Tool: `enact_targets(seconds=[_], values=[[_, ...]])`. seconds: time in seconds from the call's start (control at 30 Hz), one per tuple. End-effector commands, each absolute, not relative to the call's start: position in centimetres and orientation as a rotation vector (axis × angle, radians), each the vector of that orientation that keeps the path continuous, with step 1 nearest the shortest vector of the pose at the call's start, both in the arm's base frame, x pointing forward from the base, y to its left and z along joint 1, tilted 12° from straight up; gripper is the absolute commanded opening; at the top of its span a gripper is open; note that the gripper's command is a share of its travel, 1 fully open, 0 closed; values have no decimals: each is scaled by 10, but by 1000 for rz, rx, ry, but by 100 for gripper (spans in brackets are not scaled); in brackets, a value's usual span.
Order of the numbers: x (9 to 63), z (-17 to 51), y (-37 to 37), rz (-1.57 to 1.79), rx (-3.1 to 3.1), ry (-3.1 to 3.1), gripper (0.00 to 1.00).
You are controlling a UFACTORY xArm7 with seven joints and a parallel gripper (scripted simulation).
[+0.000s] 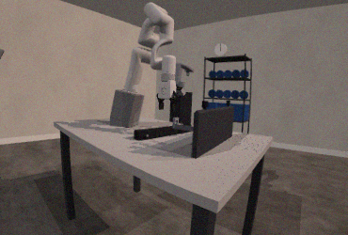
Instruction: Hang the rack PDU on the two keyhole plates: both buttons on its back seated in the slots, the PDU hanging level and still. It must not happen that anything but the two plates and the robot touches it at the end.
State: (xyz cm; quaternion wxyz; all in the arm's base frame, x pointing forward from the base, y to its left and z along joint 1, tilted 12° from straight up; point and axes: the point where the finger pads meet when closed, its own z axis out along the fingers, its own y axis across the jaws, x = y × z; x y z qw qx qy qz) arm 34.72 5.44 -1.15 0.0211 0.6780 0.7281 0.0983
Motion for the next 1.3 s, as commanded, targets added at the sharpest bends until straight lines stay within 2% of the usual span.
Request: enact_targets(seconds=[0.0, 0.9, 1.27], values=[[352, -26, 56, 313, 2099, 2255, 97], [356, -50, 59, 313, 2099, 2255, 97], [363, -90, 64, 313, 2100, 2255, 97]])
